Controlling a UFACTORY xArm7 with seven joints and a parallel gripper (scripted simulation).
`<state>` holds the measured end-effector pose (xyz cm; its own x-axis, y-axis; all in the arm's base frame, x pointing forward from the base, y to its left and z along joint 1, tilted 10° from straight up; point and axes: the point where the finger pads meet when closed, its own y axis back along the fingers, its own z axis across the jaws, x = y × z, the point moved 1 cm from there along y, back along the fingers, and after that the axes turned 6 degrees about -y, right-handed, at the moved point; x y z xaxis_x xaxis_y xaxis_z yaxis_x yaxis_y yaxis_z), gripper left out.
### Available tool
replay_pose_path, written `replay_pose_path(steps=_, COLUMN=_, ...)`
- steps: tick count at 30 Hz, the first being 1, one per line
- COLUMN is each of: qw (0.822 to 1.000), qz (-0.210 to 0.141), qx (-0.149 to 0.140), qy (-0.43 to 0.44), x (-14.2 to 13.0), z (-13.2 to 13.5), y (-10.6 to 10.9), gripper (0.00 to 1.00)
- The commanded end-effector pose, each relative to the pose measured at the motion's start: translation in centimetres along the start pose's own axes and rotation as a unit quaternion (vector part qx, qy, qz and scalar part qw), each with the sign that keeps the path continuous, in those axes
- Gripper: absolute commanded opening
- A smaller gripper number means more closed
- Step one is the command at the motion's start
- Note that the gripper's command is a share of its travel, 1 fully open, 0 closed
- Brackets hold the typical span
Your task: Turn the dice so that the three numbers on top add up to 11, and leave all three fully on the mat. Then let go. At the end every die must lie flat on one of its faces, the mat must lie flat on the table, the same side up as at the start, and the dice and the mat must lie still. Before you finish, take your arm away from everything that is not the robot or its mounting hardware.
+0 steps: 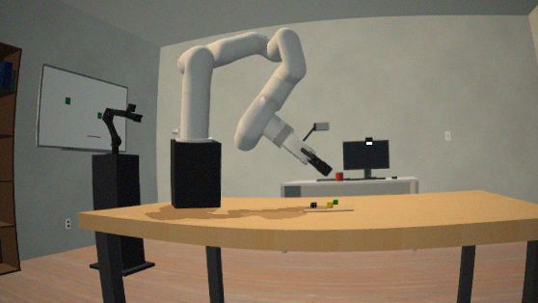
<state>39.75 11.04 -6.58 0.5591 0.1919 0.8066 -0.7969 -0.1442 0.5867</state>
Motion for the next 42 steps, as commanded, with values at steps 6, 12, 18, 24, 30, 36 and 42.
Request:
replay_pose_path(steps=6, qw=1.000, qz=-0.007, qx=-0.001, qy=0.000, x=0.4, z=0.0, y=0.0, gripper=0.31)
replay_pose_path(steps=12, qw=0.999, qz=-0.053, qx=-0.006, qy=-0.001, x=1.0, z=-0.1, y=-0.3, gripper=0.31)
replay_pose_path(steps=18, qw=0.991, qz=-0.133, qx=-0.014, qy=0.000, x=2.1, z=-0.2, y=-0.6, gripper=0.31)
replay_pose_path(steps=24, qw=0.974, qz=-0.225, qx=-0.023, qy=0.000, x=3.3, z=-0.4, y=-1.2, gripper=0.31)
replay_pose_path(steps=30, qw=0.964, qz=-0.265, qx=-0.028, qy=0.000, x=3.9, z=-0.5, y=-1.4, gripper=0.31)
replay_pose_path(steps=36, qw=0.932, qz=-0.360, qx=-0.039, qy=0.000, x=5.4, z=-0.6, y=-2.0, gripper=0.31)
replay_pose_path(steps=42, qw=0.910, qz=-0.412, qx=-0.043, qy=0.000, x=6.1, z=-0.7, y=-2.4, gripper=0.31)
